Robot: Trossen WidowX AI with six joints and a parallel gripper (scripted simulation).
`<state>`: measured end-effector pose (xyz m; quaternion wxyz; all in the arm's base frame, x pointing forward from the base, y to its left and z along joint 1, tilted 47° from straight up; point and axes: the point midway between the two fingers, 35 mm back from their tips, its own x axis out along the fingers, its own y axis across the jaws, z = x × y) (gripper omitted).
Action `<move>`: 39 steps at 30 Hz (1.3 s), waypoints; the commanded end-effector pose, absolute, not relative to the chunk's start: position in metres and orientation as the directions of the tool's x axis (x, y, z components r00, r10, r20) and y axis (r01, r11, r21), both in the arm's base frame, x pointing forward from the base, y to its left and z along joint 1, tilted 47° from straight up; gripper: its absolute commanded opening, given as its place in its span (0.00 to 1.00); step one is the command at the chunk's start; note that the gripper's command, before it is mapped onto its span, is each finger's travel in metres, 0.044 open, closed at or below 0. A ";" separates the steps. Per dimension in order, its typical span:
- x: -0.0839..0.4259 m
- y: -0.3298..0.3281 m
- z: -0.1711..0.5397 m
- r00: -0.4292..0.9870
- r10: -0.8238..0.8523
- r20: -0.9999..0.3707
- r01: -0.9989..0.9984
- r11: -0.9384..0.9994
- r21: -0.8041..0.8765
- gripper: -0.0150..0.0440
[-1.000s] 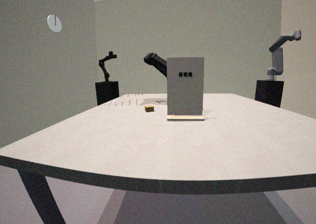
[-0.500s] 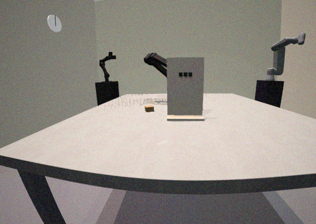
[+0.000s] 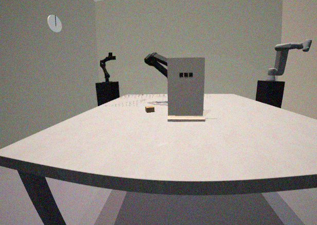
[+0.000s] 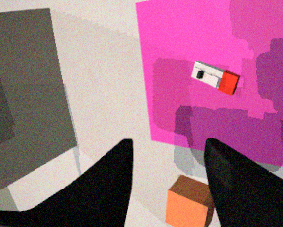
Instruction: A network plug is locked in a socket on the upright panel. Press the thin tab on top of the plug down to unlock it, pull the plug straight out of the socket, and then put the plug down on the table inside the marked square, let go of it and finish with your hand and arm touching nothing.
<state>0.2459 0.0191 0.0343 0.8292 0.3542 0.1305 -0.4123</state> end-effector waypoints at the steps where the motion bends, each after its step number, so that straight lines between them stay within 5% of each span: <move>1: 0.247 0.023 0.039 0.631 -0.589 -0.504 0.771 0.407 0.490 0.52; 39: 0.238 0.046 0.066 0.633 -0.593 -0.497 0.770 0.417 0.483 0.52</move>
